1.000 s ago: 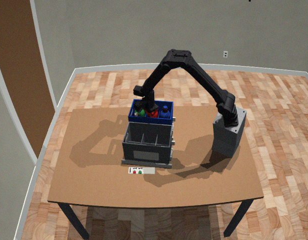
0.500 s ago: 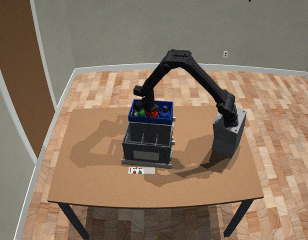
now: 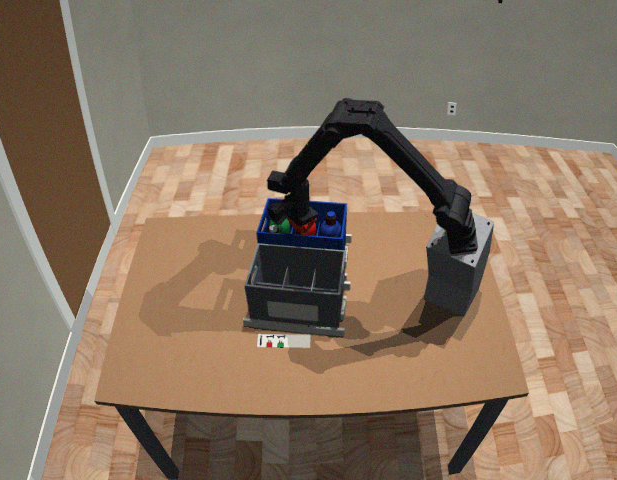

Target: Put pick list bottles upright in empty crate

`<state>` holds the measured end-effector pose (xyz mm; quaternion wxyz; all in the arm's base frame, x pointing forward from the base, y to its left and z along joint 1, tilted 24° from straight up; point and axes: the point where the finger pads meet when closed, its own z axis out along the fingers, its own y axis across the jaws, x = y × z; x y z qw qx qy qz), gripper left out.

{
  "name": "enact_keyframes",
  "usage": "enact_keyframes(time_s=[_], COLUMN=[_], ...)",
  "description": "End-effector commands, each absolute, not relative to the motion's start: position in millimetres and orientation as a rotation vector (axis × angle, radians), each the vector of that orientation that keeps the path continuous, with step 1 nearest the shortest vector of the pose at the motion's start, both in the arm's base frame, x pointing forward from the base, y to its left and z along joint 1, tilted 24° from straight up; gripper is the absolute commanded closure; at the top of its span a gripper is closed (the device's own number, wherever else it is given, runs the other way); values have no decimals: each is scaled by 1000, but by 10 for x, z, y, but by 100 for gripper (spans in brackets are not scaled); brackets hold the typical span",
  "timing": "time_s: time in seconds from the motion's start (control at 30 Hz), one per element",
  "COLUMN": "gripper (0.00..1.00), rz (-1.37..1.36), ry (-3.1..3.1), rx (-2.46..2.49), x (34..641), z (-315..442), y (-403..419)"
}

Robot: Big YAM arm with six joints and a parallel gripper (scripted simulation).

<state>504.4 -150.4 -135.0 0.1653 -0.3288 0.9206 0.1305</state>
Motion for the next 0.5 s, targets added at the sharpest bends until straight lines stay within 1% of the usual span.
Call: enact_keyframes(time_s=[0.0,0.2,0.3,0.47], gripper=[100,100,100,100], rz=[360,361,360,345], ry=[2612,2613,2606,2611], rx=[-948,-948,-965,-931], x=[5092,5090,5080,5032], z=[-1338,-1342,-1192,-1104], y=[-1412,-1408,-1428,-1630])
